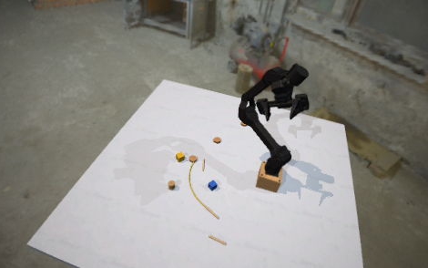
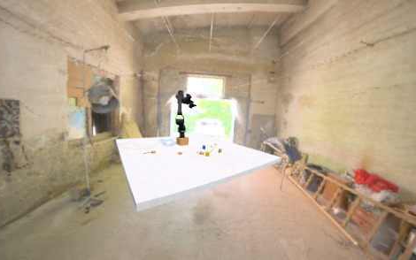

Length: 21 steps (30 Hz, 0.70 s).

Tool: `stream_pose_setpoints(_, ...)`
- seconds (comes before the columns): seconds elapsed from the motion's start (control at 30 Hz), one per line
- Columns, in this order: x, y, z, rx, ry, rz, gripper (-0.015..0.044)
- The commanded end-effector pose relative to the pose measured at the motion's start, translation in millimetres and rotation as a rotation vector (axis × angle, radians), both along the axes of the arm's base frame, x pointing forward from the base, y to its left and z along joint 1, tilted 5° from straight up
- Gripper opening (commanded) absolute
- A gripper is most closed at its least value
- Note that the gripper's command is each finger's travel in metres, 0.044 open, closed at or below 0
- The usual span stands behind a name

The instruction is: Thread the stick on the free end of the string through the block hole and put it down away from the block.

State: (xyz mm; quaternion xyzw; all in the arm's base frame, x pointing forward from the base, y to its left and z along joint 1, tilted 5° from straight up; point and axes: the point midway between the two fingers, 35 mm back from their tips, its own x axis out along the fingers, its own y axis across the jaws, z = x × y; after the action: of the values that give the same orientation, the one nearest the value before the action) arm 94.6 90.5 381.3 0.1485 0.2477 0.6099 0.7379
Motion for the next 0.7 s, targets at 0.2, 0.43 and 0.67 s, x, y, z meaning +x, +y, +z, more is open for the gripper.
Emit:
stream_pose_setpoints(0.2, -27, 16, -2, -0.128, -0.238, -0.051, 0.044)
stream_pose_setpoints(0.43, -47, 69, -29, -0.473, -0.617, -0.1, 0.044)
stream_pose_setpoints(0.67, -19, 120, -82, -0.877, -0.835, -0.047, 0.044)
